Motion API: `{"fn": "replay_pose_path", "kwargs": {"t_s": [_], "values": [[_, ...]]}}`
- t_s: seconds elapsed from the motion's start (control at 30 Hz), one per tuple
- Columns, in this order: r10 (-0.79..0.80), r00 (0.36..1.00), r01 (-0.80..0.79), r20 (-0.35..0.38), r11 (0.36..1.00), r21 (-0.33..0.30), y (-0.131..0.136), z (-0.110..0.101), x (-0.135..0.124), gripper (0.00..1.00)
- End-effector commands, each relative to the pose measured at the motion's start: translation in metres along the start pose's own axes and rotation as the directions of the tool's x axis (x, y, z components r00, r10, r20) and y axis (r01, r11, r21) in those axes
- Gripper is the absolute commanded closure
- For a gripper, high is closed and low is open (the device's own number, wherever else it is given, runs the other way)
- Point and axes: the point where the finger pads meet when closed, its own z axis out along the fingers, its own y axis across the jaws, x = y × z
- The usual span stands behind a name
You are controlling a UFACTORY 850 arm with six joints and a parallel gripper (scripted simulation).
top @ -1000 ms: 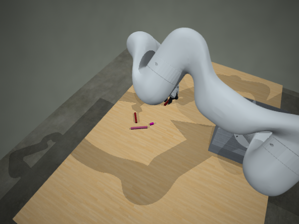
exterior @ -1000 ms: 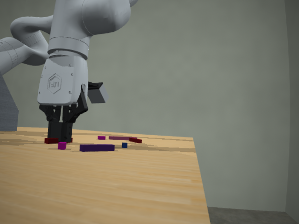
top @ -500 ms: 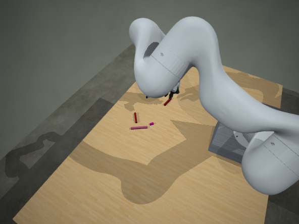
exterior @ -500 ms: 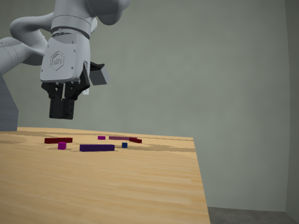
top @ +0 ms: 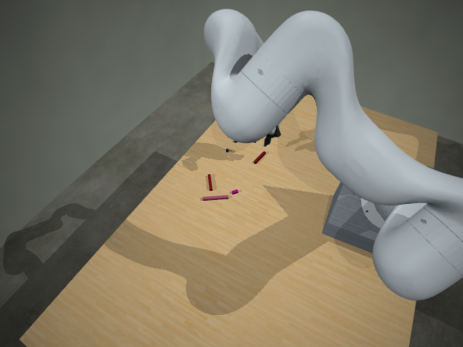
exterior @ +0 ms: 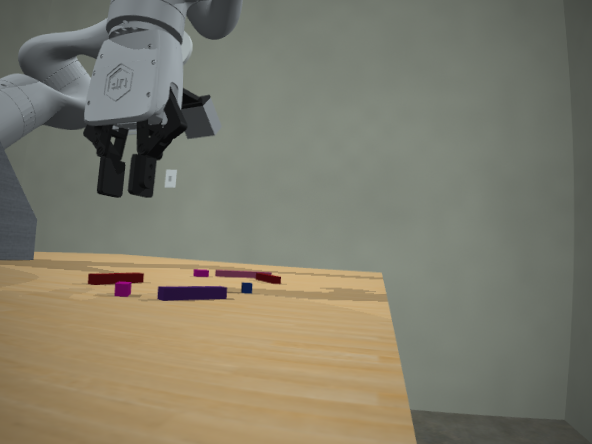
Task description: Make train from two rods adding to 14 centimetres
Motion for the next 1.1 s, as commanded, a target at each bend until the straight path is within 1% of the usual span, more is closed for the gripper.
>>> {"fn": "replay_pose_path", "kwargs": {"t_s": [0.0,0.7,0.83,0.97,1.03,1.07], "values": [[-0.001,1.000,0.001,0.000,1.000,-0.002,0.001,-0.002,0.000,0.00],[0.006,1.000,-0.006,0.001,1.000,-0.002,0.001,-0.002,0.000,0.00],[0.047,0.999,-0.047,0.001,0.999,-0.002,0.003,-0.002,0.004,0.00],[0.141,0.990,-0.141,0.003,0.990,-0.002,0.008,-0.002,0.011,0.00],[0.141,0.990,-0.141,0.003,0.990,-0.002,0.008,-0.002,0.011,0.00],[0.174,0.985,-0.174,0.004,0.985,-0.003,0.009,-0.001,0.014,0.00]]}}
